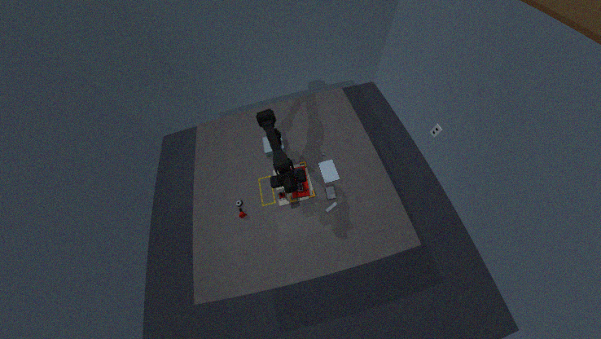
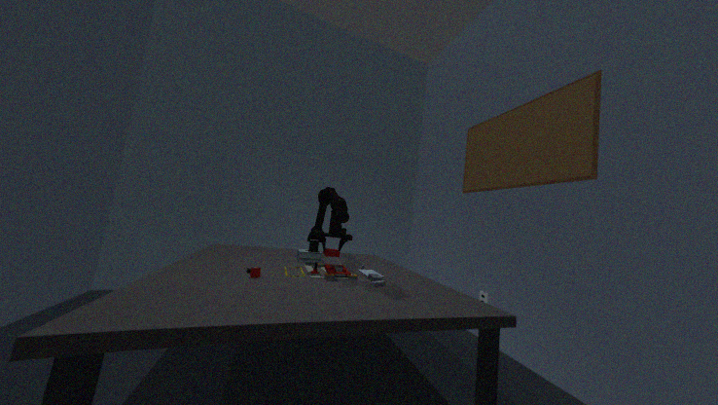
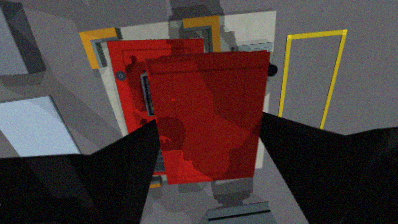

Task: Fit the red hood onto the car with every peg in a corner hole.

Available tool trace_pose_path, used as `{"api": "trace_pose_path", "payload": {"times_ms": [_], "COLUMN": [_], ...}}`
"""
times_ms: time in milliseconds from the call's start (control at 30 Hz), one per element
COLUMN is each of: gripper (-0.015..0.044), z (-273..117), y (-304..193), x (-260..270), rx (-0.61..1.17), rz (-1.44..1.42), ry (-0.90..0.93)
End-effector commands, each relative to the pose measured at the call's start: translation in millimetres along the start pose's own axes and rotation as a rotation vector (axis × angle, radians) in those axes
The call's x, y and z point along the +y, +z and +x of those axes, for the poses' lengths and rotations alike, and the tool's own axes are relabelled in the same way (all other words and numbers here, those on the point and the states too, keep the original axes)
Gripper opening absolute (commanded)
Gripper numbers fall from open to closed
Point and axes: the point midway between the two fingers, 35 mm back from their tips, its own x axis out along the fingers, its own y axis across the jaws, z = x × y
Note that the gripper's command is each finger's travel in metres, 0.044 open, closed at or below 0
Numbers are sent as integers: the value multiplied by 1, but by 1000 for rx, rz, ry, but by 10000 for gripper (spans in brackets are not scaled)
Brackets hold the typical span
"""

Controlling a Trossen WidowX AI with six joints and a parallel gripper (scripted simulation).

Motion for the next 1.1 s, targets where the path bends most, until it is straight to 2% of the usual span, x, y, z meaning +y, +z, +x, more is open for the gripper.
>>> {"api": "trace_pose_path", "payload": {"times_ms": [0,300,467,833,1067], "gripper": [0,0,0,0,0], "z": [0,-1,1,48,49], "y": [2,0,-1,-1,0], "x": [15,48,48,51,50], "rx": [1,2,2,3,2], "rz": [13,36,38,38,38], "ry": [6,9,8,9,9]}}
